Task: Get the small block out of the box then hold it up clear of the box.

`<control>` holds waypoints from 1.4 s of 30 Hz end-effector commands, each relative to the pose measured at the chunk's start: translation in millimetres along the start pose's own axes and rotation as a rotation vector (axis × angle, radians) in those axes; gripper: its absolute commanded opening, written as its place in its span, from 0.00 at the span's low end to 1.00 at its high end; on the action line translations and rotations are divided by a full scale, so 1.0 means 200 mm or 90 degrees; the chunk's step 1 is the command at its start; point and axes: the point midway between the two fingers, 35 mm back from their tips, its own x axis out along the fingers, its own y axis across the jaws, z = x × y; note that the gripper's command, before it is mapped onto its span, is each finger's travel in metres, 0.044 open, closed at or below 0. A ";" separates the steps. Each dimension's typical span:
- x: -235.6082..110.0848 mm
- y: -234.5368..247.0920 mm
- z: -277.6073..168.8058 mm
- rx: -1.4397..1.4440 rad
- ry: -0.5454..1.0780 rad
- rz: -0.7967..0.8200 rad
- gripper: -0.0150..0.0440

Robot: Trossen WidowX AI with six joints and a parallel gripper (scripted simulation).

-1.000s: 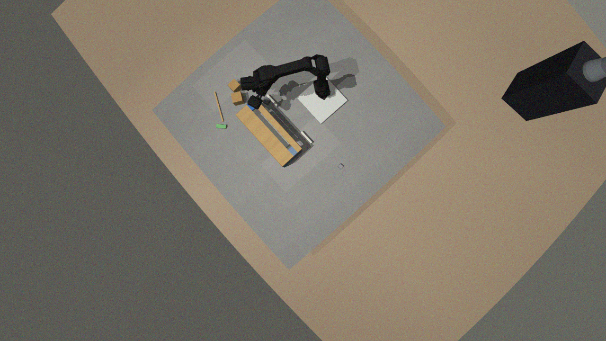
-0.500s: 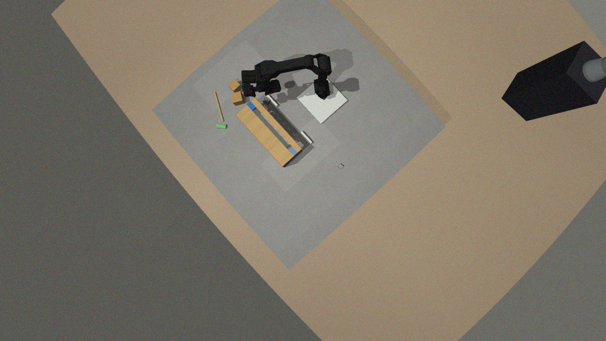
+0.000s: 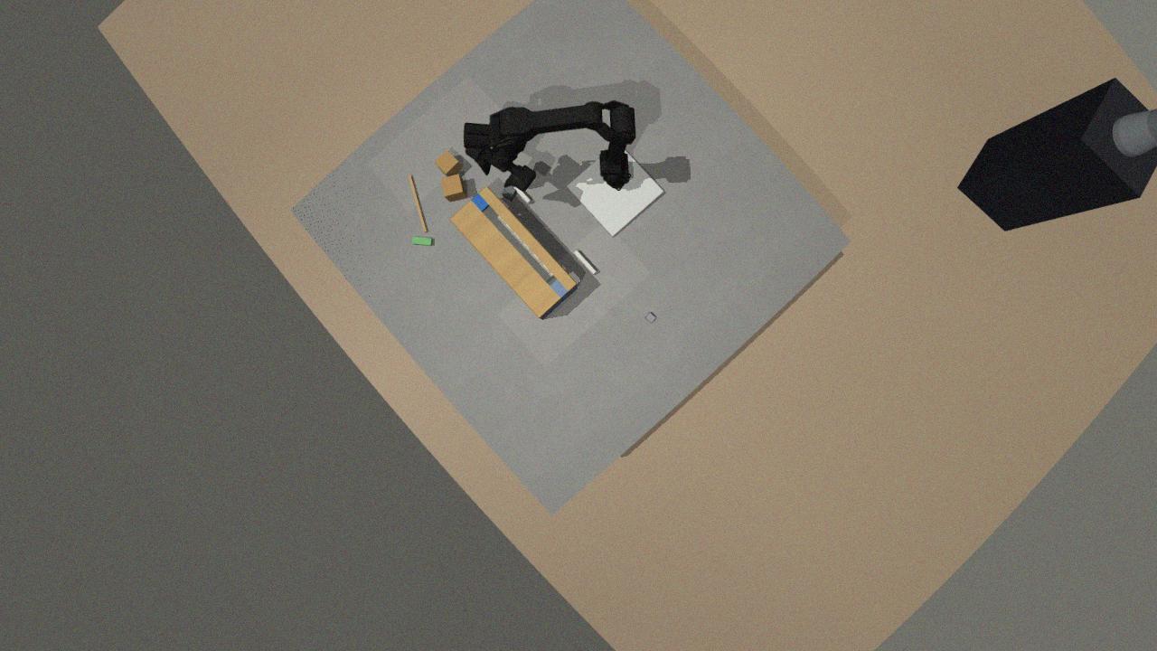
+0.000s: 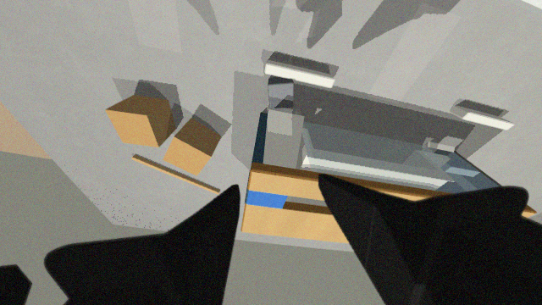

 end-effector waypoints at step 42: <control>0.56 -0.07 0.23 0.179 0.017 -0.015 0.74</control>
